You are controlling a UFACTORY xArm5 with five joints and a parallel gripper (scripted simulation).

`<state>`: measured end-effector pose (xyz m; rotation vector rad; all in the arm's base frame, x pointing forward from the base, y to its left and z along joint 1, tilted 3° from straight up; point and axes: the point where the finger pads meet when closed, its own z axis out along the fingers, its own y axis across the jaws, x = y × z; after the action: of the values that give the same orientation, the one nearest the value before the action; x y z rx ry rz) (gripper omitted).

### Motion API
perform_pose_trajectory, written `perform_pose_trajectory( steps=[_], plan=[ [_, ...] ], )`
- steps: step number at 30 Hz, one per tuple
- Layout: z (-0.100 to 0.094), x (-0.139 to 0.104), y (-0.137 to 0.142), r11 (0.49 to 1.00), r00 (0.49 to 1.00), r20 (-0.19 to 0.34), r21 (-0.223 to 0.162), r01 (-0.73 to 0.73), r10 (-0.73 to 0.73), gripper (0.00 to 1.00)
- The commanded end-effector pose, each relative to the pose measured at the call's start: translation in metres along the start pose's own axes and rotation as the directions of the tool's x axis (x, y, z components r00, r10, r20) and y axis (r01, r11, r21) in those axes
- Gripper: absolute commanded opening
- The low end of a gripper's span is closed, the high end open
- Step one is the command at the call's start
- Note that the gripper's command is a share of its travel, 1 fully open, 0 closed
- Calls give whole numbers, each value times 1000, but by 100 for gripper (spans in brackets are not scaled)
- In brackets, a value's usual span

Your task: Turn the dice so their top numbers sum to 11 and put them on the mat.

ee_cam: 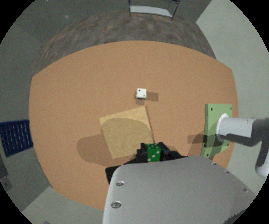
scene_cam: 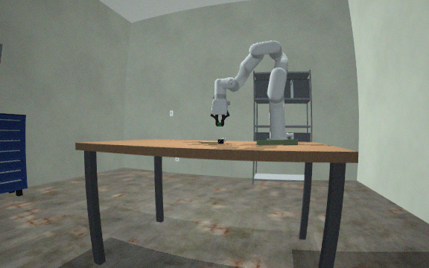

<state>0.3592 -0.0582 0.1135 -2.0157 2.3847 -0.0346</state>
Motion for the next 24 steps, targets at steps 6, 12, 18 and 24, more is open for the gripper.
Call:
perform_pose_trajectory(
  steps=[6, 12, 18, 24],
  plan=[
    [2, 0, -1, 1000, 1000, 0, 4, -1, 1, 21],
    [19, 1, -1, 1000, 1000, 0, 4, -1, 1, 21],
    [47, 2, -2, 1000, 1000, 0, 4, -1, 1, 21],
    [66, 3, -2, 1000, 1000, 0, 4, -1, 1, 21]
  ],
)
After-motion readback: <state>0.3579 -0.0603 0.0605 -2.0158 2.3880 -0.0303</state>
